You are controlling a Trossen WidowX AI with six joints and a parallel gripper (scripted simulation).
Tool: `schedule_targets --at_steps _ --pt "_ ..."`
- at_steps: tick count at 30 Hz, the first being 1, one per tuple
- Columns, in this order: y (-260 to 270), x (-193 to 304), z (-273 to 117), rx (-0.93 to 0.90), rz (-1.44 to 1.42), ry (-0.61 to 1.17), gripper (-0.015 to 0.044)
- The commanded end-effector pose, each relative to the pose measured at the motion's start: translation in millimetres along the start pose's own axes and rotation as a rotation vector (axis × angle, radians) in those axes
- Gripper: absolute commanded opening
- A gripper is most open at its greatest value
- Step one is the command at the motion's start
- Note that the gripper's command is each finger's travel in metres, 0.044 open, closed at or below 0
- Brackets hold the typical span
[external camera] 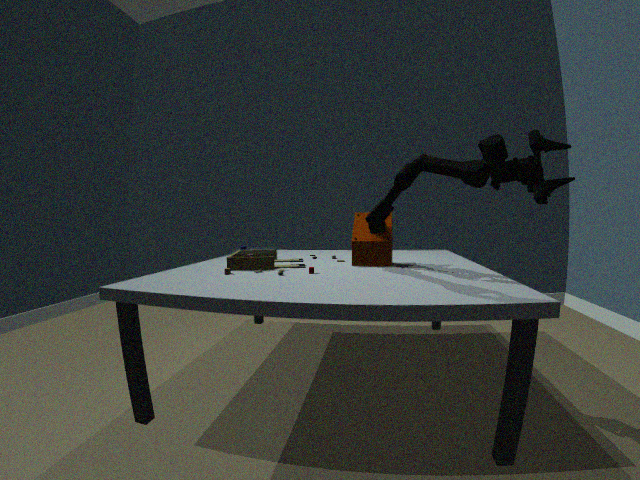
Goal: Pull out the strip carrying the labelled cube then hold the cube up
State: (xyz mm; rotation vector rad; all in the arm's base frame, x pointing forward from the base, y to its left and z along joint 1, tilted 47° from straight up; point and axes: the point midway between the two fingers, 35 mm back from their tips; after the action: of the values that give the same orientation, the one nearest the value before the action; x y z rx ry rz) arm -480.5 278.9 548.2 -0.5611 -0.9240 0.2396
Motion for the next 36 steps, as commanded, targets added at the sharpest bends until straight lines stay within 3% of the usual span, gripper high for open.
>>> schedule_targets --at_steps 1,9,17,27,36 --pt "41.3 26.0 -11.6 -0.081 0.039 0.027 0.0400" --pt "130.6 107.6 -60.4 -0.249 0.139 0.147 0.0400" --pt "200.9 187.7 -134.3 -0.396 0.246 0.305 0.0400" --pt "257.0 277.2 -255.5 -0.538 0.383 0.554 0.0400" --pt "274.5 340.2 -384.6 -0.614 0.502 0.827 0.0400"
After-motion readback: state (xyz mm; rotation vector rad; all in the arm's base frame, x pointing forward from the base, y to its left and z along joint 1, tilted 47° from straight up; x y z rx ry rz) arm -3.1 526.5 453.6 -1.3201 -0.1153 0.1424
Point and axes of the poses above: the point midway between the two fingers, 35 mm back from their tips, its own z axis out along the fingers, its own y axis across the jaws, x = y × z, and after that the axes turned 3 degrees about z, right-handed
